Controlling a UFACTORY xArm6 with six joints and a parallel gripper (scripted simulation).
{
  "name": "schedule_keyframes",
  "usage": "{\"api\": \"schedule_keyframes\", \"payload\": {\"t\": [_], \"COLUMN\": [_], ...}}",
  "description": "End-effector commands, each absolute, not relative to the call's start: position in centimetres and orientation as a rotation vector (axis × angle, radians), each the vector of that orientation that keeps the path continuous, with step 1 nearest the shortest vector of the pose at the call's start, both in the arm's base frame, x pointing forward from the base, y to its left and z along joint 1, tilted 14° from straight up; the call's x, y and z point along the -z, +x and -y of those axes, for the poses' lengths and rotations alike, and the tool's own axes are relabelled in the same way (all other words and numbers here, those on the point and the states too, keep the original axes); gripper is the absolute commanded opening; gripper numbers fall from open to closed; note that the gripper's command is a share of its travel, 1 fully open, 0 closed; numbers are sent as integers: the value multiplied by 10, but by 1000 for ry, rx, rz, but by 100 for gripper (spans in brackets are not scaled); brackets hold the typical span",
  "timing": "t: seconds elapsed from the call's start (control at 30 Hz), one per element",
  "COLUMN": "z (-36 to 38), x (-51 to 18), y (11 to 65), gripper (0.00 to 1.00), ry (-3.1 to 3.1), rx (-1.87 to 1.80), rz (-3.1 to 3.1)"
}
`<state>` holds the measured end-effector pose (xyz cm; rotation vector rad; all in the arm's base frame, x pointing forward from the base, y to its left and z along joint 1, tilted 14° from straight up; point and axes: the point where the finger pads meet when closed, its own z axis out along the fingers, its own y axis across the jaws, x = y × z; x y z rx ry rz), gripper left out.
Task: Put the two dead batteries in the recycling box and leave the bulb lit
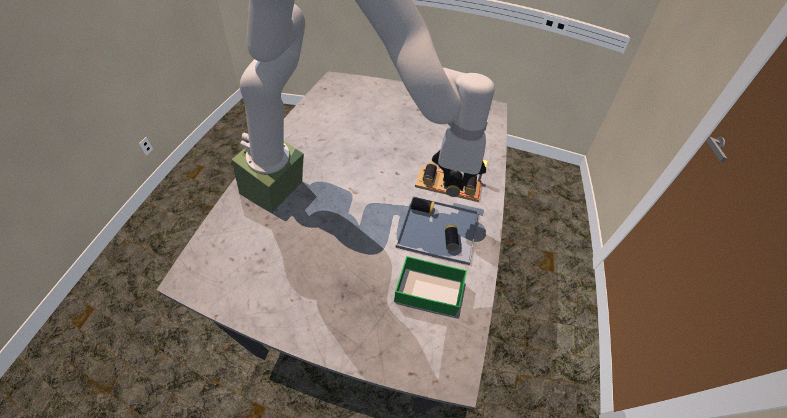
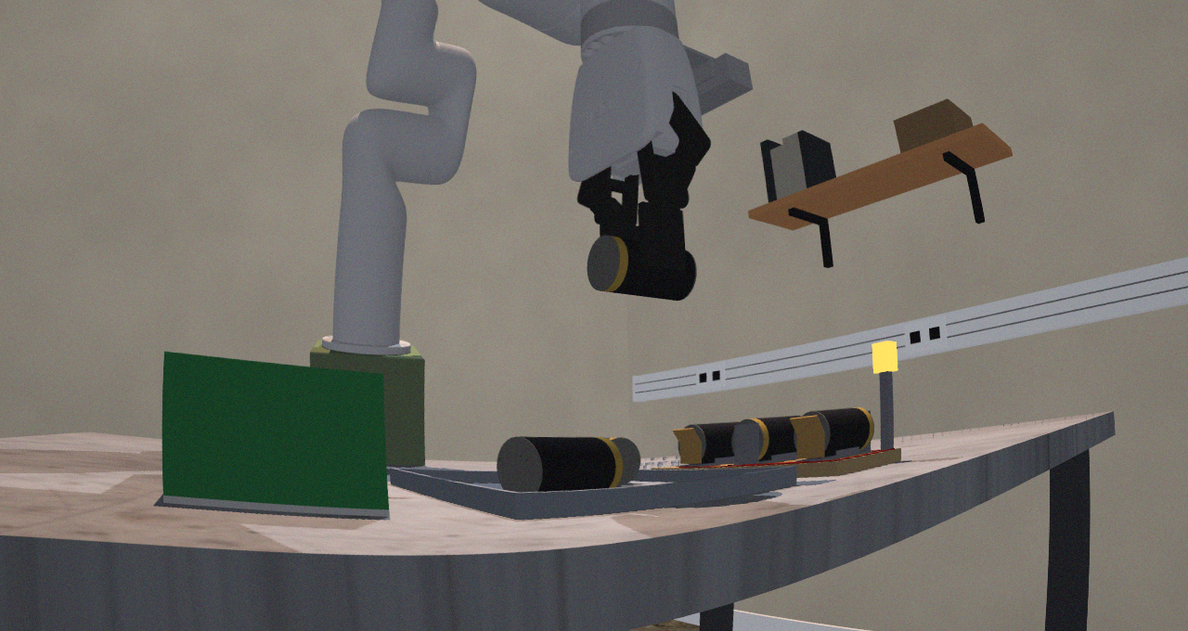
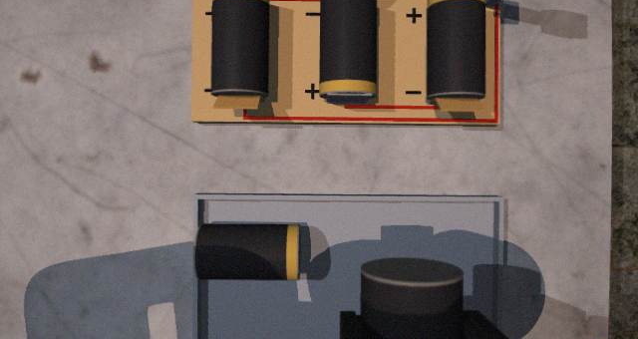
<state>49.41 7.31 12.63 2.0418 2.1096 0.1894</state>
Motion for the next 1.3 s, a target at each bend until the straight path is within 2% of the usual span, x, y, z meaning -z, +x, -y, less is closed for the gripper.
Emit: {"api": "schedule_keyframes", "payload": {"t": [0.0, 0.3, 0.53, 0.6, 1.0, 1.27], "z": [-73, -61, 8, 8, 139, 166], "x": [-128, -129, -130, -130, -133, -134], "y": [495, 494, 487, 487, 475, 472], "gripper": [28, 28, 28, 28, 28, 28], "ry": [2044, 2044, 2044, 2044, 2044, 2044], "rx": [-194, -194, -194, -194, -194, -194], "rz": [-2102, -2102, -2102, -2102, -2102, -2102]}}
